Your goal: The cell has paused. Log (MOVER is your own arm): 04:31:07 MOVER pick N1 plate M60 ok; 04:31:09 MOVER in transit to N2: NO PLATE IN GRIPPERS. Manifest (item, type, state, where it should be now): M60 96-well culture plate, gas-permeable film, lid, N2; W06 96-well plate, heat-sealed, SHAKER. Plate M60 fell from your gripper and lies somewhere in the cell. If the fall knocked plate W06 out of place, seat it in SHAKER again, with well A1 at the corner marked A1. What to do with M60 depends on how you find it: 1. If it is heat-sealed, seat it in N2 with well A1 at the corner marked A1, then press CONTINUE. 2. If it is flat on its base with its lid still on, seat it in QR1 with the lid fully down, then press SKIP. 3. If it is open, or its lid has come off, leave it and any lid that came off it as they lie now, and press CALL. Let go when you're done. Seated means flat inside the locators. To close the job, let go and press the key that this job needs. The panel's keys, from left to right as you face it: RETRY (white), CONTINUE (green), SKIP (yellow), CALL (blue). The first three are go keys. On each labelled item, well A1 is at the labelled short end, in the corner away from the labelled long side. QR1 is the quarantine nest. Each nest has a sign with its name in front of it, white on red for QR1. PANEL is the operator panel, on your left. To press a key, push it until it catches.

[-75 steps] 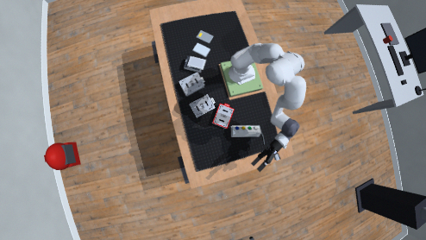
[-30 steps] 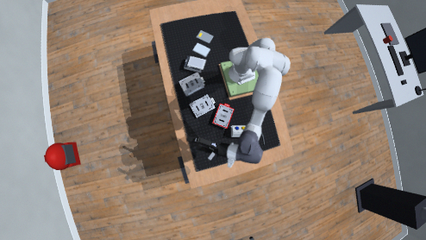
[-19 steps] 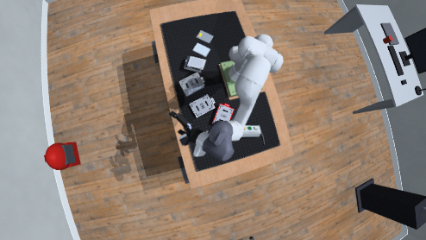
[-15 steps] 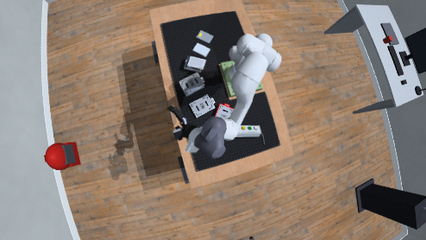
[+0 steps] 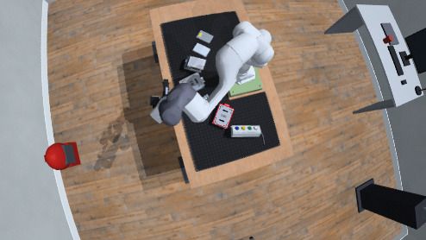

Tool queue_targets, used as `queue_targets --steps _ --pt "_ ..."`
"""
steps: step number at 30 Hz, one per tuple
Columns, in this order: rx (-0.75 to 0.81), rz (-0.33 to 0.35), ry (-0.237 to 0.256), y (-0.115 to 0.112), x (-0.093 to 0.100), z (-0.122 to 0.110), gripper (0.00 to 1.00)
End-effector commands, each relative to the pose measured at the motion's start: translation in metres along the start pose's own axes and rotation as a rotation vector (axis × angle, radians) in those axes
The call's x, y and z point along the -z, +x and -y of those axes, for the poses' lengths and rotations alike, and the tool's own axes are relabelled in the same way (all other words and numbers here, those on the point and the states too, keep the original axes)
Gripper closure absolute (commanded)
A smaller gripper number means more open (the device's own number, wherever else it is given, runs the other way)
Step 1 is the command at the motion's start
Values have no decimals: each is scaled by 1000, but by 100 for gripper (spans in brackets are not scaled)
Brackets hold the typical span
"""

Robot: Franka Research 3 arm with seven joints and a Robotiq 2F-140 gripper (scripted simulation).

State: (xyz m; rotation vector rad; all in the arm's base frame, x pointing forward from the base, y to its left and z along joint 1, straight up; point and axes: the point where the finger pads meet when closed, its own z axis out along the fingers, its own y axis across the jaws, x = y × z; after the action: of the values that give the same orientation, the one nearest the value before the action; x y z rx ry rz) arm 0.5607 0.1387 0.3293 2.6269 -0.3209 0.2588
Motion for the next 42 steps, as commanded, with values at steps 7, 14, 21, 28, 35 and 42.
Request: queue_targets --steps 7,14,21,28,35,42 --pt "-188 187 129 9 -7 -56 0" --pt "-304 259 207 19 -6 -89 0" --pt "-394 308 272 27 -2 -116 0" --pt "-468 341 328 33 2 -138 0" --pt "-501 355 354 36 4 -148 0" --pt "-524 364 373 38 6 -155 0"
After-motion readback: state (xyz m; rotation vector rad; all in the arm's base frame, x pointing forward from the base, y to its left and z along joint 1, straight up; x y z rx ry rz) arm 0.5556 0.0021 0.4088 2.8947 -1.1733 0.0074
